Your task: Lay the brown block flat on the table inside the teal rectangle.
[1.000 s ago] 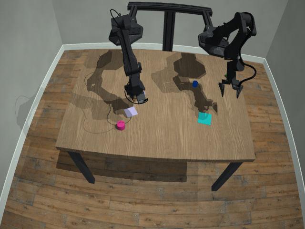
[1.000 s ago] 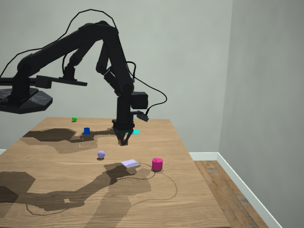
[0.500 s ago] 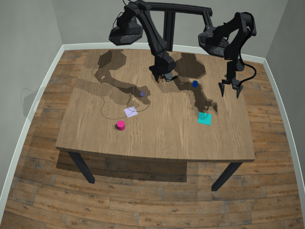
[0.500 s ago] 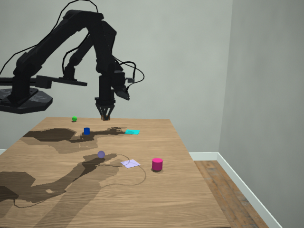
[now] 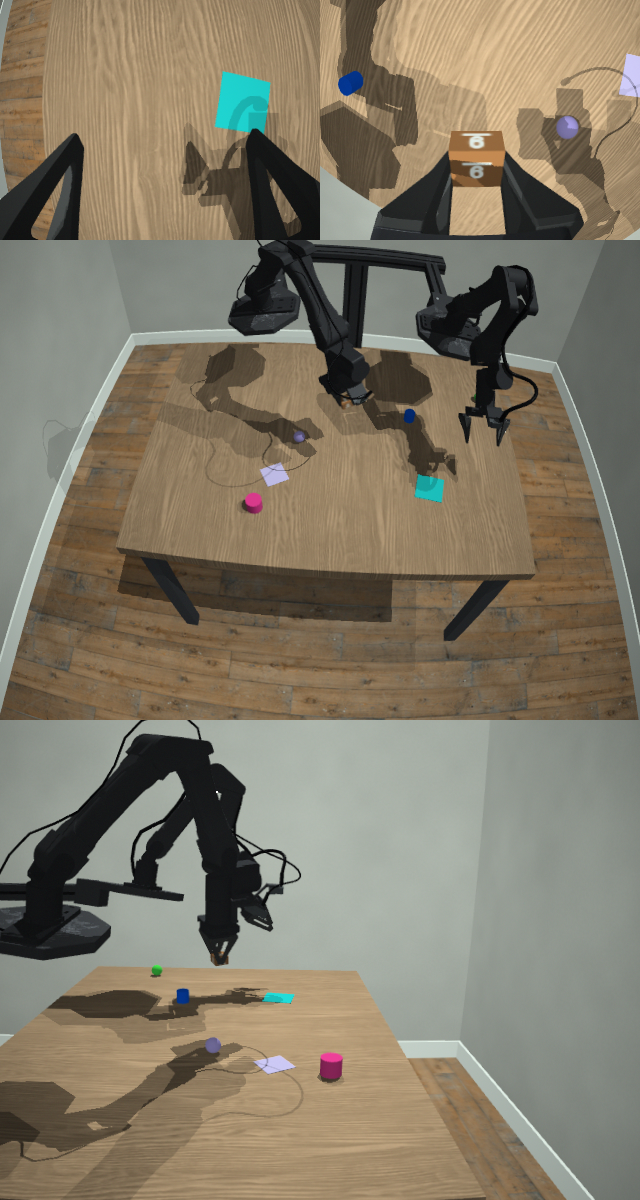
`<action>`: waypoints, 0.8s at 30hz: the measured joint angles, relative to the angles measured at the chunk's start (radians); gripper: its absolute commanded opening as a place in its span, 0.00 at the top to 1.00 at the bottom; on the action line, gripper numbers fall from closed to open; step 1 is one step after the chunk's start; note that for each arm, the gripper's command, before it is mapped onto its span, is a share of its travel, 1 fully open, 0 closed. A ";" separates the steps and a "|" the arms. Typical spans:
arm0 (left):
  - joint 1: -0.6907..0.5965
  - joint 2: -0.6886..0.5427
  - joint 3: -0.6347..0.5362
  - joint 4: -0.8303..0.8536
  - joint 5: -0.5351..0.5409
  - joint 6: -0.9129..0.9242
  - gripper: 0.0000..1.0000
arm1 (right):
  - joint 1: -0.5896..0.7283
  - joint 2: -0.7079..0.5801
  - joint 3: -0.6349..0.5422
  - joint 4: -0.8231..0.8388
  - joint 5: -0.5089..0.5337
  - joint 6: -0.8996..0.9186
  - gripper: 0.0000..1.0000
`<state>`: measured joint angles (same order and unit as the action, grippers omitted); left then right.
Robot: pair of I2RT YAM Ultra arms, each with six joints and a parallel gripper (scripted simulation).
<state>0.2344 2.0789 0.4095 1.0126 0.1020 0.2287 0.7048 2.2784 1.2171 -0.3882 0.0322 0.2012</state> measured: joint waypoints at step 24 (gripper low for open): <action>0.000 0.000 0.000 0.000 0.000 0.000 0.00 | -0.367 0.018 -0.331 0.641 -0.802 -0.034 0.73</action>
<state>0.2344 2.0789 0.4095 1.0126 0.1020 0.2287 0.3382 2.2963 0.8864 0.2527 -0.7696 0.1669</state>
